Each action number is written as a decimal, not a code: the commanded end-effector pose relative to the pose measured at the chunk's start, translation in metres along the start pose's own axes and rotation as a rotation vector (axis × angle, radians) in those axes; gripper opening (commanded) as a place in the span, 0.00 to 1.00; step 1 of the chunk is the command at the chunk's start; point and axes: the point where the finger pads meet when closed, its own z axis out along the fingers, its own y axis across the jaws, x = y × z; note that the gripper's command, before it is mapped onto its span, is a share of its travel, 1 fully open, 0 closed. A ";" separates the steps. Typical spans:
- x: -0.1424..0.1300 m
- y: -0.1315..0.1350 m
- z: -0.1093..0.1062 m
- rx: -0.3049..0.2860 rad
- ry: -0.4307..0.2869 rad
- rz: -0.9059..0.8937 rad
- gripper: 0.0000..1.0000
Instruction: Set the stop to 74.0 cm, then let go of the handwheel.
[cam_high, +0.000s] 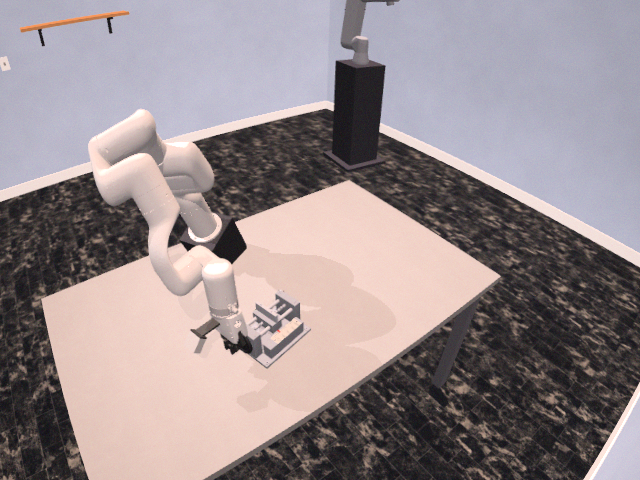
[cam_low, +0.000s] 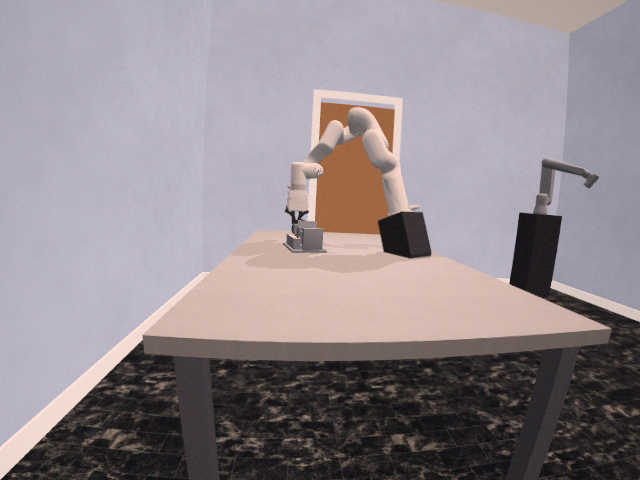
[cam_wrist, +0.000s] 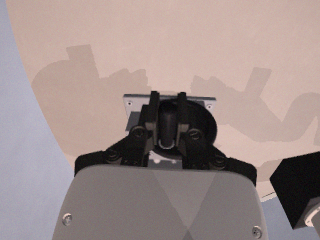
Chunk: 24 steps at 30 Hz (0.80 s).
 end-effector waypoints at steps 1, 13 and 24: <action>0.000 -0.006 0.003 -0.001 0.001 0.000 0.06; 0.000 -0.018 0.021 0.000 0.001 0.000 0.06; 0.000 -0.015 0.044 -0.001 0.001 0.000 0.06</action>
